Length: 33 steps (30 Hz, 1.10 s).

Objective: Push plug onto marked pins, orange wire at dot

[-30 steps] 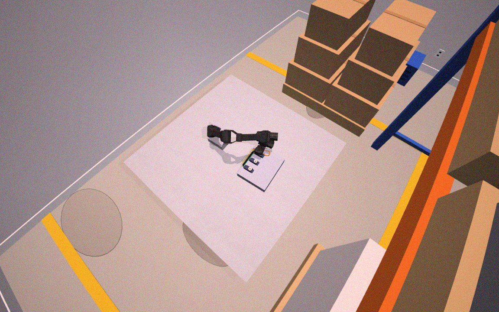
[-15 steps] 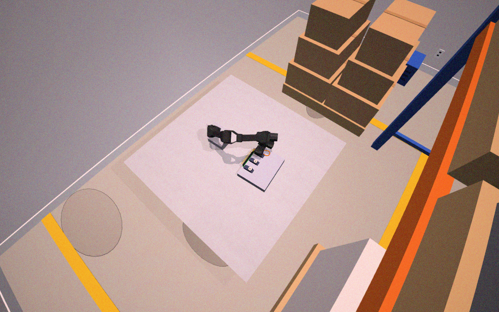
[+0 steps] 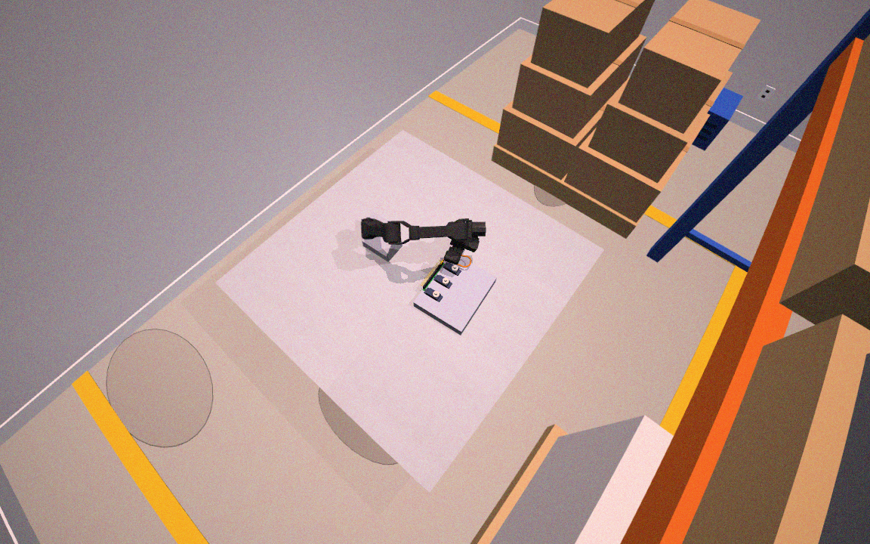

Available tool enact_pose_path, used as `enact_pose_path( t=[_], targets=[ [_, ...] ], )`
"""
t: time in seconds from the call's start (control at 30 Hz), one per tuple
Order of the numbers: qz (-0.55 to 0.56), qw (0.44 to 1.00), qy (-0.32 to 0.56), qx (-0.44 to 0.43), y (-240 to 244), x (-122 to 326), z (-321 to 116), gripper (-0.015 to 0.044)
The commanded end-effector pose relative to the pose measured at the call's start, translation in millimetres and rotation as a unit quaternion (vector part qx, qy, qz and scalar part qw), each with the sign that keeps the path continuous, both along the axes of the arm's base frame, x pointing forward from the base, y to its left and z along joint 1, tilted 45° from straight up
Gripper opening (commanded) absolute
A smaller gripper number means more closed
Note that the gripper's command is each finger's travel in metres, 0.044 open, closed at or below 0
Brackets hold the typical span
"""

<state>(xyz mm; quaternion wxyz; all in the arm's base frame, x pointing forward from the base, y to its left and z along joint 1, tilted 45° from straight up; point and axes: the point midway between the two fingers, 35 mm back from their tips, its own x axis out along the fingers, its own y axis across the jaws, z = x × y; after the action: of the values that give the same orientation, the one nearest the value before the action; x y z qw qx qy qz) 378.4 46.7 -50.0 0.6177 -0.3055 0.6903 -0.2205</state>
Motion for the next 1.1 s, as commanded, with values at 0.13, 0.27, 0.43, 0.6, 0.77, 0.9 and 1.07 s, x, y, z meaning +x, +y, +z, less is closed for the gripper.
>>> enact_pose_path(
  t=[0.13,0.27,0.43,0.6,0.77,0.9,1.07],
  targets=[
    [0.077,0.994,0.08,0.007,-1.7,-9.5,5.0,0.0],
    [0.126,0.984,0.127,0.011,-2.4,-14.9,7.3,0.0],
    [0.187,0.965,0.186,0.015,-3.4,-21.9,10.2,0.0],
    [0.246,0.938,0.243,0.02,-4.5,-29.0,12.9,0.0],
    [0.303,0.905,0.298,0.024,-5.7,-36.2,15.6,0.0],
    [0.348,0.873,0.341,0.027,-6.8,-42.1,17.6,0.0],
    [0.4,0.828,0.392,0.031,-8.2,-49.6,20.1,0.0]
  ],
)
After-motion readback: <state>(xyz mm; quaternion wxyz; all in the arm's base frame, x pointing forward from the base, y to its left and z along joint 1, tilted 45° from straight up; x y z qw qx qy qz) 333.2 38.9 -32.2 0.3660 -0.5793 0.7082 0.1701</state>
